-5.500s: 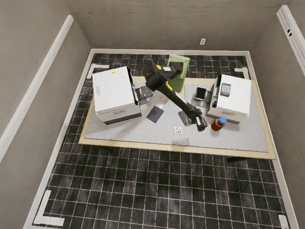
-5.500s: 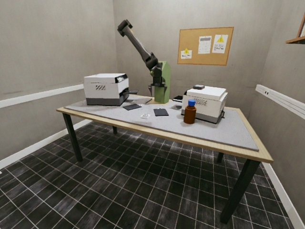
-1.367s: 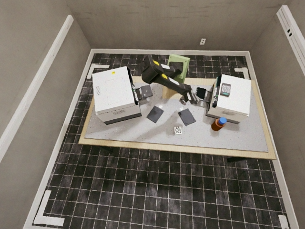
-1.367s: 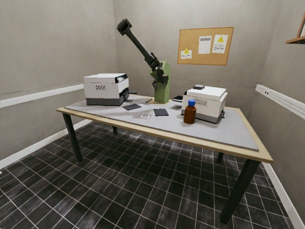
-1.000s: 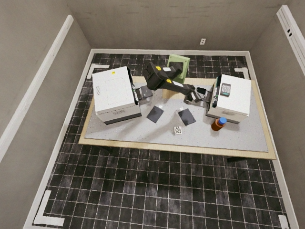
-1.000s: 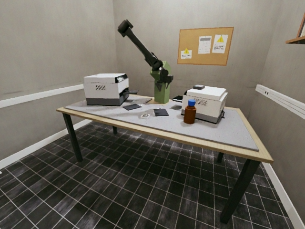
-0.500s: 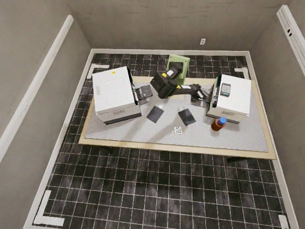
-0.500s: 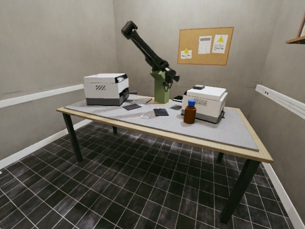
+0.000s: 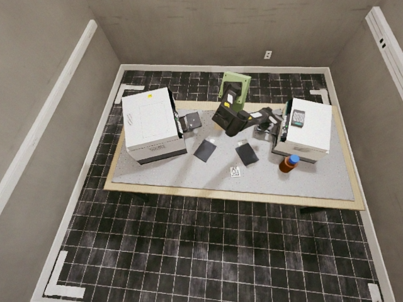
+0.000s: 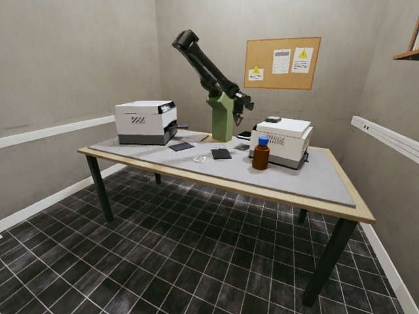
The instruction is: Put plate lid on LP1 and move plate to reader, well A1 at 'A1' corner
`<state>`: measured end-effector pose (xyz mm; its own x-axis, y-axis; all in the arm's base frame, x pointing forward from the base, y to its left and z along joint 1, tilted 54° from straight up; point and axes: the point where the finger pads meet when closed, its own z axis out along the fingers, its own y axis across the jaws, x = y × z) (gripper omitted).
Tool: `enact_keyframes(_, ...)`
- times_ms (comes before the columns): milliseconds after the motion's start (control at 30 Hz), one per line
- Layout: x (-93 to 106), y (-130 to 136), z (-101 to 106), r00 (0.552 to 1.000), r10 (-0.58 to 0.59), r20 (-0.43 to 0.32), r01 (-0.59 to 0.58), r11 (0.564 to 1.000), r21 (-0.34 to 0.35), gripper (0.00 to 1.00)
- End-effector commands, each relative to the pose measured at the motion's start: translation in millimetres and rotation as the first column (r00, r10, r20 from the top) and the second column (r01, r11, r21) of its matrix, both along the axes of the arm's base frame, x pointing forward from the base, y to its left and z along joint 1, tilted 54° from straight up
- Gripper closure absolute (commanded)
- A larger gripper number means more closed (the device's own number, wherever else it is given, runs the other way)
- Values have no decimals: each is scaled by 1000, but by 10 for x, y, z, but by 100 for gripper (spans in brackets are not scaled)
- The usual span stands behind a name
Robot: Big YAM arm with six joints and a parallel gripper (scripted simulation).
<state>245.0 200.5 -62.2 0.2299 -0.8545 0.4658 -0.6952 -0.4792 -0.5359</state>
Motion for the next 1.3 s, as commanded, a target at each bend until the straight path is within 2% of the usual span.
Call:
enact_keyframes(0,-32,85,-25,998,66,2,-66,997,-41,0)
enact_keyframes(200,-184,280,-257,981,193,-33,-196,967,-164,0)
enact_keyframes(267,-169,248,-235,973,224,-49,-229,953,-199,0)
enact_keyframes(433,-284,372,-391,946,314,-78,-323,903,-283,0)
enact_keyframes(533,-273,372,-390,948,310,-73,-317,905,-283,0)
enact_keyframes(667,-396,437,-554,919,379,-109,-392,846,-362,0)
enact_keyframes(767,-445,403,-596,893,426,-146,-446,790,-421,0)
enact_keyframes(1000,-585,563,-785,829,522,-200,-543,667,-510,0)
enact_keyframes(1100,-588,530,-795,831,518,-203,-541,667,-512,0)
enact_keyframes(1200,-642,540,-888,801,549,-238,-575,597,-560,0)
enact_keyframes(1267,-626,519,-857,811,536,-235,-567,617,-546,0)
